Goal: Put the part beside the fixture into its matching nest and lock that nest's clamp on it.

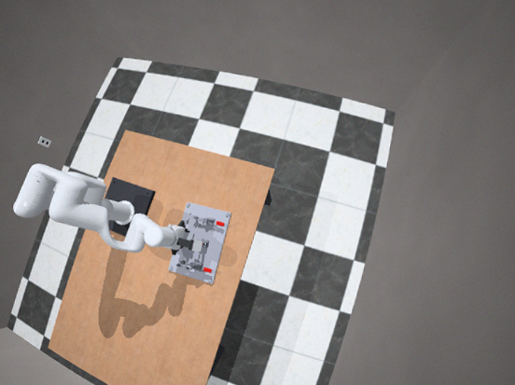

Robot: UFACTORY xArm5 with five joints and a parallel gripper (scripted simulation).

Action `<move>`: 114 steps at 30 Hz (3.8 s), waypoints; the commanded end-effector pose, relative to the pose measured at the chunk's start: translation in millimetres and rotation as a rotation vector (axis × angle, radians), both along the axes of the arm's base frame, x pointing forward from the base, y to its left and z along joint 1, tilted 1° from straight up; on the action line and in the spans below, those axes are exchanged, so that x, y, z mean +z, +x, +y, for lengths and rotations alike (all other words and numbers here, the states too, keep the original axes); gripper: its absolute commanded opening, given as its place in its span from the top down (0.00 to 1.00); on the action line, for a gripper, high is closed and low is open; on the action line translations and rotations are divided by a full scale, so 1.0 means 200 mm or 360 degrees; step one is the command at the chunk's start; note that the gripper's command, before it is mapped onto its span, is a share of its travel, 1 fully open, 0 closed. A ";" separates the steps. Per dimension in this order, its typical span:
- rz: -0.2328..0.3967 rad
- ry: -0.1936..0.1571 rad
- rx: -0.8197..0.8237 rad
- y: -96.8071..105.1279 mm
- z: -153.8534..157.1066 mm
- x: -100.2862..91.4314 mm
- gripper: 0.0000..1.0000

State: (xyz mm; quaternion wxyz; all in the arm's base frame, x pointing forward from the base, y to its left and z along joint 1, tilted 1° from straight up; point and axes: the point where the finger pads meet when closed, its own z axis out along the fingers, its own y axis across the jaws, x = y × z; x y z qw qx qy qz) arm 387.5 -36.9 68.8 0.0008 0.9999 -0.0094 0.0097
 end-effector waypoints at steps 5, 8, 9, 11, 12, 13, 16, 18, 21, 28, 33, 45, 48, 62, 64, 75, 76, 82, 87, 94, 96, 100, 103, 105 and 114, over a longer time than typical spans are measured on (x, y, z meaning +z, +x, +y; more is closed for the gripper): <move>-0.0005 -0.0001 0.0000 0.01 0.00 -0.06 1.00; -0.0005 -0.0001 0.0000 0.01 0.00 -0.08 1.00; -0.0005 -0.0001 0.0000 0.01 0.00 -0.08 1.00; -0.0005 -0.0001 0.0000 0.01 0.00 -0.09 1.00; -0.0005 -0.0001 0.0000 0.01 0.00 -0.10 1.00; -0.0005 -0.0001 0.0000 0.01 0.00 -0.11 1.00; -0.0005 -0.0001 0.0000 0.01 0.00 -0.13 1.00; -0.0005 -0.0001 0.0000 0.02 0.00 -0.14 1.00; -0.0005 -0.0001 0.0000 0.02 0.00 -0.16 1.00; -0.0005 -0.0001 0.0000 0.02 0.00 -0.17 1.00; -0.0005 -0.0001 0.0000 0.02 0.00 -0.18 1.00; -0.0005 -0.0001 0.0000 0.02 0.00 -0.18 1.00; -0.0005 -0.0001 0.0000 0.02 0.00 -0.18 1.00; -0.0005 -0.0001 0.0000 0.02 0.00 -0.18 1.00; -0.0005 -0.0001 0.0000 0.02 -0.01 -0.18 1.00; -0.0005 -0.0001 0.0000 0.02 -0.01 -0.20 1.00; -0.0005 -0.0001 0.0000 0.02 -0.01 -0.20 1.00; -0.0005 -0.0001 0.0000 0.02 -0.01 -0.20 1.00; -0.0005 -0.0001 0.0000 0.03 -0.01 -0.21 1.00; -0.0005 -0.0001 0.0000 0.03 -0.01 -0.21 1.00; -0.0005 -0.0001 0.0000 0.03 -0.01 -0.21 1.00; -0.0005 -0.0001 0.0000 0.03 -0.01 -0.21 1.00; -0.0005 -0.0001 0.0000 0.03 -0.01 -0.21 1.00; -0.0005 -0.0001 0.0000 0.03 -0.01 -0.21 1.00; -0.0005 -0.0001 0.0000 0.03 -0.02 -0.21 1.00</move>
